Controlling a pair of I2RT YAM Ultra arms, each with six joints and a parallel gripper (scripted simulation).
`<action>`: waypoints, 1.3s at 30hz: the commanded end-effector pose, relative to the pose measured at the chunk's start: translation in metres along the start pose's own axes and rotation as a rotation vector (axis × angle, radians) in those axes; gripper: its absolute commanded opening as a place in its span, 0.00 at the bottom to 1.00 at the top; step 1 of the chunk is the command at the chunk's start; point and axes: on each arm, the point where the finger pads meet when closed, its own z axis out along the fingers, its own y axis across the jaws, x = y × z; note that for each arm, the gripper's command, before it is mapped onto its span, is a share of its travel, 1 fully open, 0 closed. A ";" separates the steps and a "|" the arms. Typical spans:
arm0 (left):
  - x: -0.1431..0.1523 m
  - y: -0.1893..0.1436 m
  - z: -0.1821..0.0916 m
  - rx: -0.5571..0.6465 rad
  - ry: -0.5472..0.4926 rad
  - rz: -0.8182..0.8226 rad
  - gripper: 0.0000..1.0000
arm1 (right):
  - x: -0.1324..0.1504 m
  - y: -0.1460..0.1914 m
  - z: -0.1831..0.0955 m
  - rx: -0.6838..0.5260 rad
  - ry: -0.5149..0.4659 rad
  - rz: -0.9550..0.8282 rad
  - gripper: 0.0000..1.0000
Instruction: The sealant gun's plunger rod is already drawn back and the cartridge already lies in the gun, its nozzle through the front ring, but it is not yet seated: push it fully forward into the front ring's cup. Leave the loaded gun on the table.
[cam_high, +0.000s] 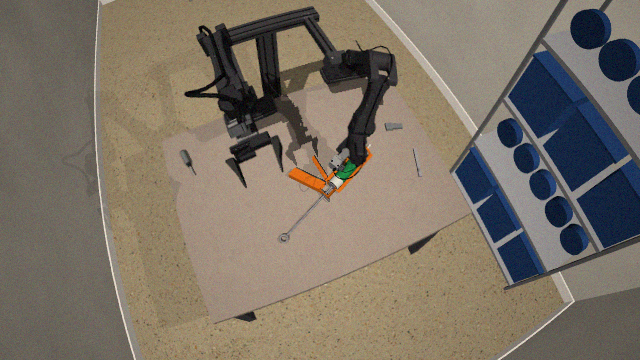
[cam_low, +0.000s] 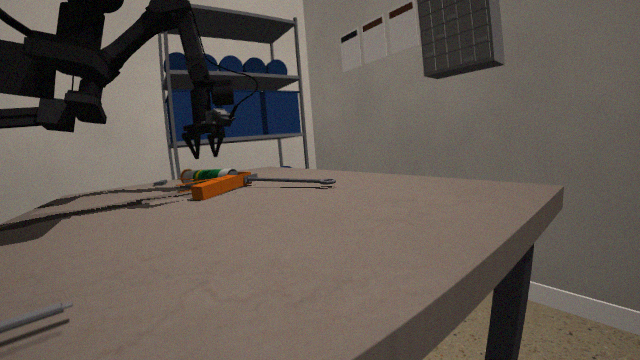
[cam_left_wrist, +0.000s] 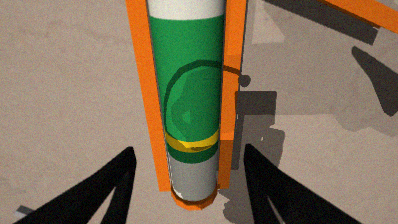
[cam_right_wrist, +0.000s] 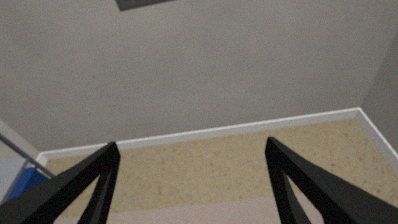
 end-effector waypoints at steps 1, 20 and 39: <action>-0.018 0.014 -0.004 -0.030 -0.056 -0.003 0.73 | -0.028 0.004 -0.012 -0.017 -0.062 -0.009 1.00; -0.015 0.013 0.024 -0.025 -0.049 -0.004 0.73 | -0.030 0.004 -0.013 -0.017 -0.065 -0.009 1.00; -0.020 0.010 0.048 -0.026 -0.053 0.012 0.73 | -0.030 0.004 -0.013 -0.017 -0.065 -0.009 1.00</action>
